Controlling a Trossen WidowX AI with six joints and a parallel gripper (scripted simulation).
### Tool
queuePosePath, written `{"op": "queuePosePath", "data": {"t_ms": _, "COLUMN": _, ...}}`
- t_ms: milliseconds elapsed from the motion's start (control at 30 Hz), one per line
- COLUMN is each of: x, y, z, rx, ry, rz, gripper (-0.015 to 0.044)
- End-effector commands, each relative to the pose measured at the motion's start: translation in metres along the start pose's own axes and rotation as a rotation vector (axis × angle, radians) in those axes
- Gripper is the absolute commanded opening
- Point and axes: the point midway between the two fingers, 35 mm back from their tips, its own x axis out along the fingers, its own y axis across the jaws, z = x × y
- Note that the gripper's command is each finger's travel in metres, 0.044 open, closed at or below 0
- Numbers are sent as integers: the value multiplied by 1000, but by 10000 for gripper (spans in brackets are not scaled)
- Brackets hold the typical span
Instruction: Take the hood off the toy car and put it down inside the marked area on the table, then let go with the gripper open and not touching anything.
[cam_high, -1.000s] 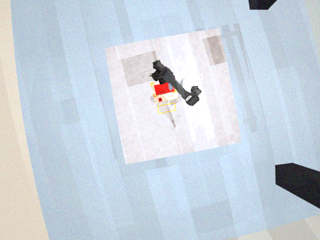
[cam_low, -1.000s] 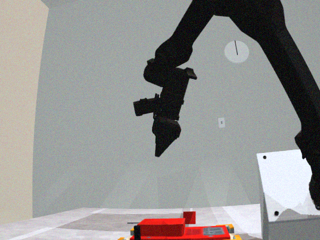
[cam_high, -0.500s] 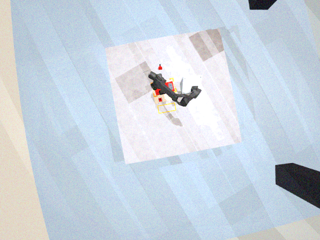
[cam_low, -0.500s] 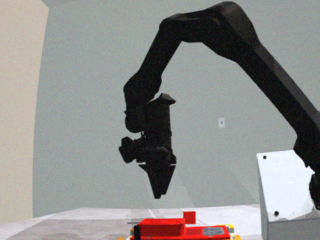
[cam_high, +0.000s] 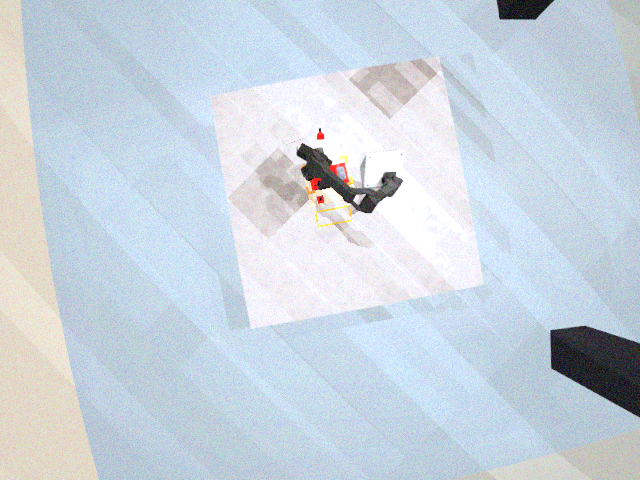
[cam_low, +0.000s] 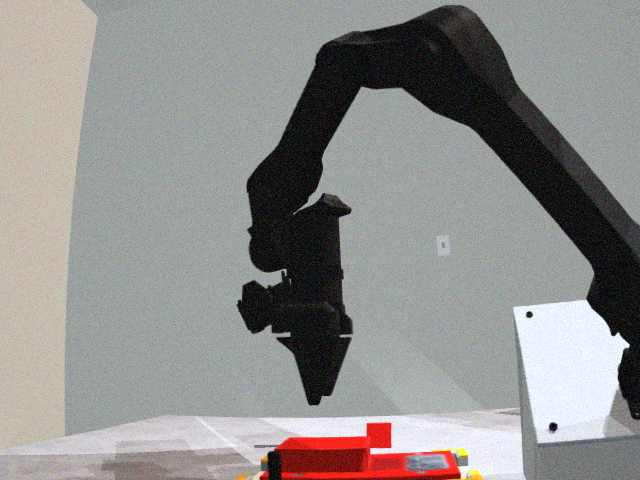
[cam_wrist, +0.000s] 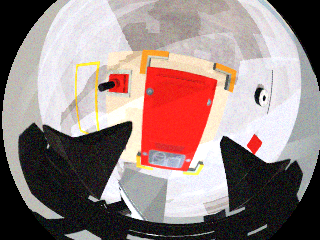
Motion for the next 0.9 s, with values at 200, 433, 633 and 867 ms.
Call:
{"op": "queuePosePath", "data": {"t_ms": 200, "x": 11, "y": 1, "z": -1, "rx": 7, "ry": 3, "rz": 6, "gripper": 440}}
{"op": "queuePosePath", "data": {"t_ms": 433, "x": 17, "y": 0, "z": -1, "rx": 7, "ry": 3, "rz": 7, "gripper": 440}}
{"op": "queuePosePath", "data": {"t_ms": 633, "x": 23, "y": 0, "z": -1, "rx": 7, "ry": 3, "rz": 7, "gripper": 440}}
{"op": "queuePosePath", "data": {"t_ms": 867, "x": 29, "y": 0, "z": -1, "rx": 7, "ry": 3, "rz": 7, "gripper": 440}}
